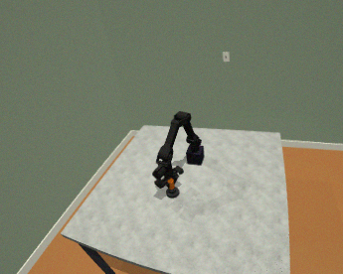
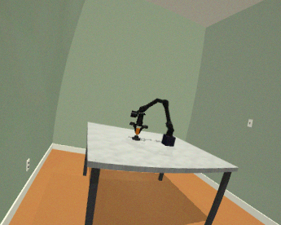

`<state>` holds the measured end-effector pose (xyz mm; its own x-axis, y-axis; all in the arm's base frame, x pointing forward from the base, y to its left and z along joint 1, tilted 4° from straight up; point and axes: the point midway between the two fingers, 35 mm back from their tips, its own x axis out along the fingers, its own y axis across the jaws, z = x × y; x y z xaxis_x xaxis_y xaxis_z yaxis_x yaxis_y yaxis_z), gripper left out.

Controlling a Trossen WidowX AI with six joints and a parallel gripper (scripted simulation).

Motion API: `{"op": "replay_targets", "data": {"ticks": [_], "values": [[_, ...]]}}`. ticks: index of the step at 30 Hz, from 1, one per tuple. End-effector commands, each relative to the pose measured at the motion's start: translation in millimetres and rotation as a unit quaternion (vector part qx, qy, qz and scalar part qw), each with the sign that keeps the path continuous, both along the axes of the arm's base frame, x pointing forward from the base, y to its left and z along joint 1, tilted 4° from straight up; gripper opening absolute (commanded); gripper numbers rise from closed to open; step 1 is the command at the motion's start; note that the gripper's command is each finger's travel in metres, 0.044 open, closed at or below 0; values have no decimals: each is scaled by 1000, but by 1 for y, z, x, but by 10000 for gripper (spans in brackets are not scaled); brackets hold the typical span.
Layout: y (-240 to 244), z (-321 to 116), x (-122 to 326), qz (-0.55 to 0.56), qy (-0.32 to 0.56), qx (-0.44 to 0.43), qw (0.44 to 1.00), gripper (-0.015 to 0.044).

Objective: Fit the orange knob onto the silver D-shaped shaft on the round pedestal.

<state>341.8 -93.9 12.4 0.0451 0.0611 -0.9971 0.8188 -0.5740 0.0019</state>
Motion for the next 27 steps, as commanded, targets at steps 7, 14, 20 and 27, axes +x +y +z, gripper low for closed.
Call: {"op": "replay_targets", "data": {"ticks": [7, 14, 20, 27], "values": [[1, -1, 1, 0, -4, 1, 1000, 0], [1, -4, 0, 0, -4, 1, 1000, 0], [1, -10, 0, 1, -4, 1, 1000, 0], [2, -18, 1, 1, -4, 1, 1000, 0]]}}
